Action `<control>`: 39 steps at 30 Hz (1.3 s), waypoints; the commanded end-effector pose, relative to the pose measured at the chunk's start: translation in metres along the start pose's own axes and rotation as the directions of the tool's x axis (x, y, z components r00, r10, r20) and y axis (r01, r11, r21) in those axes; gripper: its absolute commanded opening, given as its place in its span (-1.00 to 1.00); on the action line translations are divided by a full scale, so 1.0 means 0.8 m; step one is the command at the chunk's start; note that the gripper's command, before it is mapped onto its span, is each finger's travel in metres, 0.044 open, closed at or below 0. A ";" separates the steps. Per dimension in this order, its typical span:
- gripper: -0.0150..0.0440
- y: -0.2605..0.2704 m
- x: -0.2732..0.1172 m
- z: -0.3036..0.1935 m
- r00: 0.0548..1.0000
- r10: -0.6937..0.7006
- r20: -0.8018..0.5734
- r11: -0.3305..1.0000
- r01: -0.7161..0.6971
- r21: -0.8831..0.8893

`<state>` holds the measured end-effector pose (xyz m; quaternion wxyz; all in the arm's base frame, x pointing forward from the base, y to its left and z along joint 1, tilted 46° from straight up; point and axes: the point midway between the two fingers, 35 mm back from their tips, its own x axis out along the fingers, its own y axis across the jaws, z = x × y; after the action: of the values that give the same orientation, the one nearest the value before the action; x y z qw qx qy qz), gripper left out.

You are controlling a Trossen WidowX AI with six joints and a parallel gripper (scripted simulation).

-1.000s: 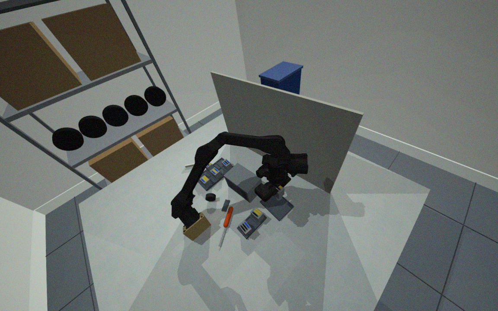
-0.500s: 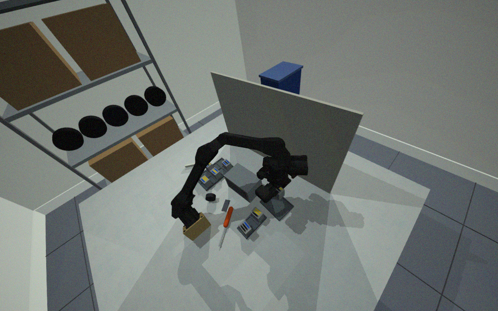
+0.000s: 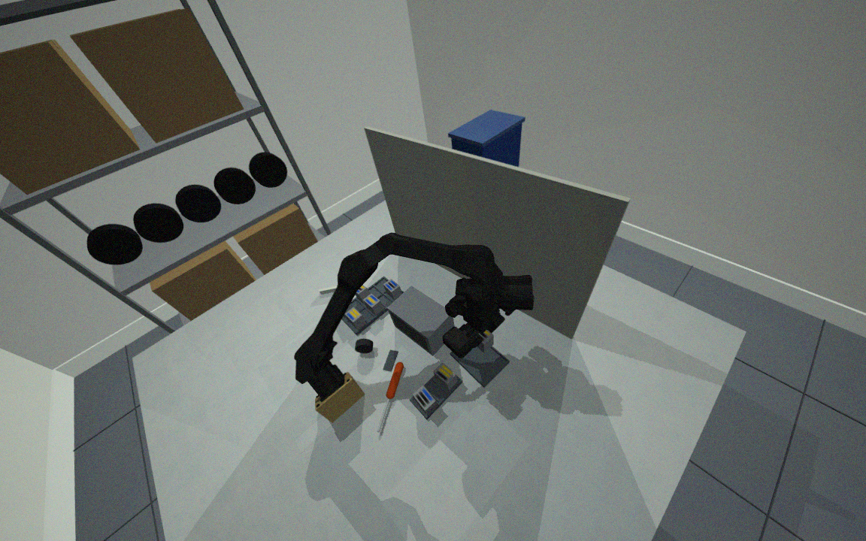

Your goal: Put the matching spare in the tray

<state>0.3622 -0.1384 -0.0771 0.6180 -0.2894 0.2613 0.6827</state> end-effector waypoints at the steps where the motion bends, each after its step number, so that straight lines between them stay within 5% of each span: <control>1: -0.49 -0.001 0.004 0.001 1.000 -0.005 0.004 1.000 0.005 0.004; 39: -0.49 -0.001 0.038 0.001 1.000 -0.005 0.005 1.000 0.005 0.003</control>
<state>0.3607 -0.1186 -0.0970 0.6183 -0.2894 0.2608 0.6827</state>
